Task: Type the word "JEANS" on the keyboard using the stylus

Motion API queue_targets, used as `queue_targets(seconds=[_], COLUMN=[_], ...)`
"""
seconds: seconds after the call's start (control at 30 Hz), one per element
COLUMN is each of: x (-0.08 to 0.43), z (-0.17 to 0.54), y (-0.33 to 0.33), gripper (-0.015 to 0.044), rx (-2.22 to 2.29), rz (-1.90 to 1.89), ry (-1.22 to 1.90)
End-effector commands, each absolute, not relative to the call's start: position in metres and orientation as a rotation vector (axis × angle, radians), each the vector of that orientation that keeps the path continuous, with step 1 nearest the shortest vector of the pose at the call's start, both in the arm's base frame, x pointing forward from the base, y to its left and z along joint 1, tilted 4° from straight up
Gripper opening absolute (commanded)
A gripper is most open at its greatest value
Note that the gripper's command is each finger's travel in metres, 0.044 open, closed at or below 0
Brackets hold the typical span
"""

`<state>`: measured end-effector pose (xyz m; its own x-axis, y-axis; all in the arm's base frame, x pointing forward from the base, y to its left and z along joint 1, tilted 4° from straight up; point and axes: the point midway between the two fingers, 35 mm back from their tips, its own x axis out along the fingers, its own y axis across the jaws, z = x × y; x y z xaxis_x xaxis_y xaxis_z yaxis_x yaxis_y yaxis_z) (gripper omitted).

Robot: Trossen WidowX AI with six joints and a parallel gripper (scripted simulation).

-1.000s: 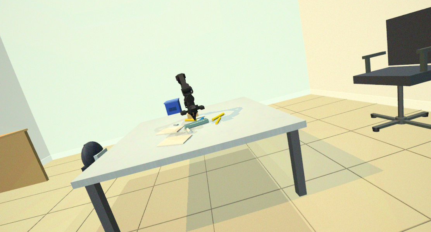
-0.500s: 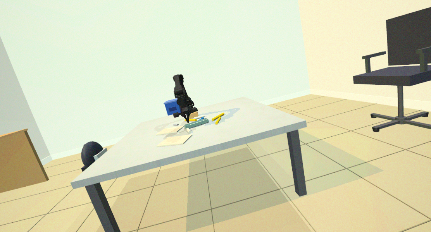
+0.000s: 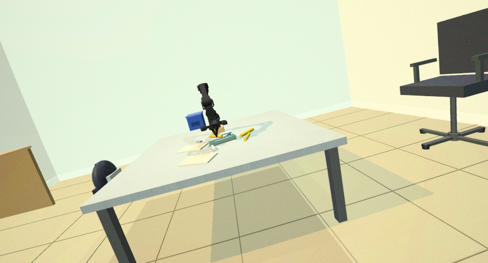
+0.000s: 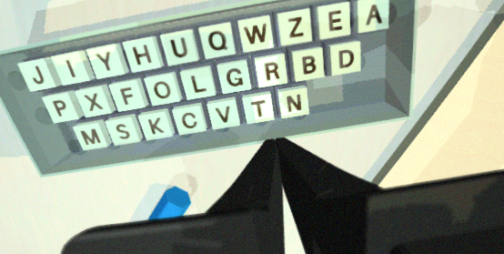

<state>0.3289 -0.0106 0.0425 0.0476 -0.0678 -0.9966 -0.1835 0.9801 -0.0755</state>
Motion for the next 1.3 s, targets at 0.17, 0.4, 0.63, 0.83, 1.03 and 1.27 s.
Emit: queue_targets(seconds=[0.17,0.4,0.63,0.83,1.03,1.27], x=[0.315,0.315,0.313,0.315,0.314,0.314], z=[0.039,0.039,0.099,0.092,0.093,0.093], y=[0.052,0.052,0.056,0.056,0.056,0.056], gripper=[0.0,0.0,0.0,0.0,0.0105,0.0], rx=[-0.209,-0.209,-0.209,-0.209,-0.21,-0.21], rz=[0.108,0.108,0.108,0.114,0.114,0.114], ry=[1.521,1.521,1.521,1.516,1.518,1.518])
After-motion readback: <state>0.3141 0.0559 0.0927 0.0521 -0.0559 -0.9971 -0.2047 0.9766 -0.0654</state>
